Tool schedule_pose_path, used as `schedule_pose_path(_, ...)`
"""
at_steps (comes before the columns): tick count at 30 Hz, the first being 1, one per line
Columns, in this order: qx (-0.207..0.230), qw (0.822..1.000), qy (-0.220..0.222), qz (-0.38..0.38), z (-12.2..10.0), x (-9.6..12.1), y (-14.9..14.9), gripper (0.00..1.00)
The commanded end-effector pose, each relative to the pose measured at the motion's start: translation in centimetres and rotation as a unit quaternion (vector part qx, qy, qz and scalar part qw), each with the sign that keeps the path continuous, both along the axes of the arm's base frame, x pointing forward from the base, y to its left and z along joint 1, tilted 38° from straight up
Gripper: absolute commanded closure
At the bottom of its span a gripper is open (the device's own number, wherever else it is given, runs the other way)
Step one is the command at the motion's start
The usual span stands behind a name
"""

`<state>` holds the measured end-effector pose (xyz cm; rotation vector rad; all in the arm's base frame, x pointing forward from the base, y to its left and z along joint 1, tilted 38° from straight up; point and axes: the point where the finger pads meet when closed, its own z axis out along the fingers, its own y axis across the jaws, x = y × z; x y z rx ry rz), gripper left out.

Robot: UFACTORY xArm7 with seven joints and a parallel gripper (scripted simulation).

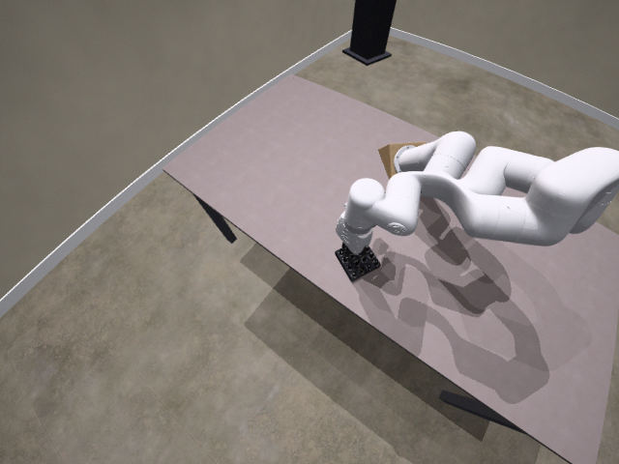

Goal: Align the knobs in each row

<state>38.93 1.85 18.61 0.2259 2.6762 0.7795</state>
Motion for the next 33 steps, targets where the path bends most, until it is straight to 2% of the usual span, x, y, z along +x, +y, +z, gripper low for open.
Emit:
schedule_pose_path(1,0.000,1.000,-0.001,-0.001,0.1,0.0,-0.1,0.81)
schedule_pose_path(9,0.000,1.000,-0.001,-0.001,0.5,-0.1,-0.3,0.81)
schedule_pose_path(21,0.000,1.000,-0.001,-0.001,2.7,-1.2,-1.7,0.81)
schedule_pose_path(33,0.000,1.000,-0.001,-0.001,2.9,-1.3,-1.8,0.81)
